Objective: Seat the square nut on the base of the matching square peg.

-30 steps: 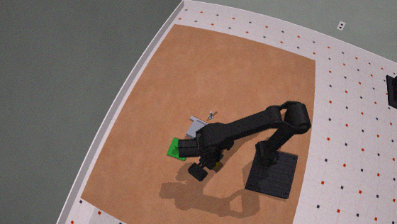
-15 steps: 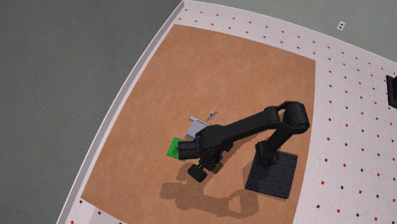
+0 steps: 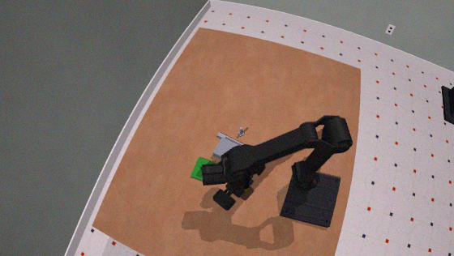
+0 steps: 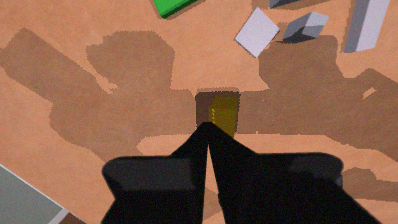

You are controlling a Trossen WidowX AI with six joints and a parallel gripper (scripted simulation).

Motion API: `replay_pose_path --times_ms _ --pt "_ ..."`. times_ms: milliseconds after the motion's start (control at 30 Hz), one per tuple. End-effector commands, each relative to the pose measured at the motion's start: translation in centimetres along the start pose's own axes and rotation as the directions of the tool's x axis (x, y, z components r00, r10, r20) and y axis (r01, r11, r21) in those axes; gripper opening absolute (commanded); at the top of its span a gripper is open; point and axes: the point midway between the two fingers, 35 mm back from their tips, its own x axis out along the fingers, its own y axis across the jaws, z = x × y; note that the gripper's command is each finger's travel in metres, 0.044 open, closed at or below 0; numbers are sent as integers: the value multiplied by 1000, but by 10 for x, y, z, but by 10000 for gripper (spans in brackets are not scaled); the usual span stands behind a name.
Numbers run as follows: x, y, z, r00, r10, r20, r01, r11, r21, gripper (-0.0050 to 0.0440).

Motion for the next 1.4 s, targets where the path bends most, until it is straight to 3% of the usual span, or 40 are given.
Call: replay_pose_path --times_ms 0,367,600,1367 --pt "-1 4 1 1000 2 7 -2 1000 2 -50" --pt "6 19 0 1000 3 6 -3 1000 3 -50" --pt "-37 13 -1 1000 3 6 -3 1000 3 -50" --pt "-37 13 -1 1000 3 6 -3 1000 3 -50"
